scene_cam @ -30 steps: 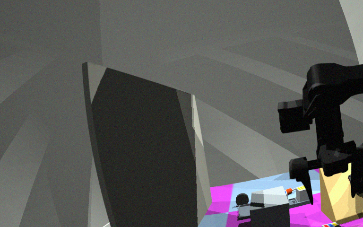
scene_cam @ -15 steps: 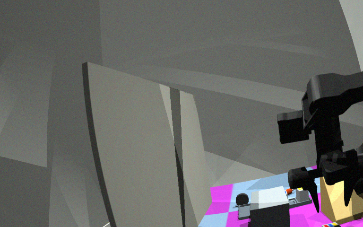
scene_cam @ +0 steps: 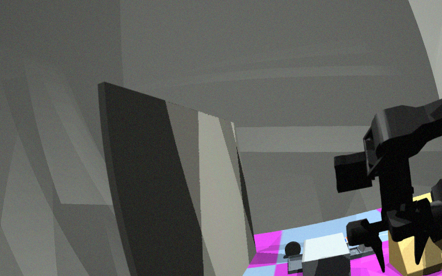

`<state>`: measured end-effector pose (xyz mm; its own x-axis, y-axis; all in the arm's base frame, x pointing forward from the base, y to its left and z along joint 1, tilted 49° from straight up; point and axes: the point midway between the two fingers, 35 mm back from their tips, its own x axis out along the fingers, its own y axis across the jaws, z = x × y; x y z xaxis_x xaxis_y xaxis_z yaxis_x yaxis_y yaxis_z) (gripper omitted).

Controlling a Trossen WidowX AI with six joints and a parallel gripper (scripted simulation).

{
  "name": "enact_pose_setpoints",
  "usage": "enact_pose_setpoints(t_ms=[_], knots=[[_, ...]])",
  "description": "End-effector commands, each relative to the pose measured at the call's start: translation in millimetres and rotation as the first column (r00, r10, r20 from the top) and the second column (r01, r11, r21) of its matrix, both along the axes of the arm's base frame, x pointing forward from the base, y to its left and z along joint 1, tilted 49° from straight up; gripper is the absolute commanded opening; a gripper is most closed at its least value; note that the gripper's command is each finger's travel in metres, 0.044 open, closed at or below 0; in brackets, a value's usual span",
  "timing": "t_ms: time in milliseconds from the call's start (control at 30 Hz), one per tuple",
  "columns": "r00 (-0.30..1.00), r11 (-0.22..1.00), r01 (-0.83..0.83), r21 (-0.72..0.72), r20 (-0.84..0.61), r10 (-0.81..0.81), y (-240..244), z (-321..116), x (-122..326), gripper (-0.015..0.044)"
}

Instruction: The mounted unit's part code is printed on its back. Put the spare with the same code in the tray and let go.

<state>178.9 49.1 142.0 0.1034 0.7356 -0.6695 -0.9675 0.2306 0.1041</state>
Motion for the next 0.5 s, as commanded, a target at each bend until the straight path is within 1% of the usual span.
enact_pose_setpoints(t_ms=[0, 467], knots=[[1.000, 1.000, 0.006, 0.002, -0.001, -0.006, 5.0, -4.2, 0.2, 0.0300], [1.000, 1.000, 0.007, -0.002, 0.000, -0.007, 21.5, -19.6, 3.7, 0.0300]])
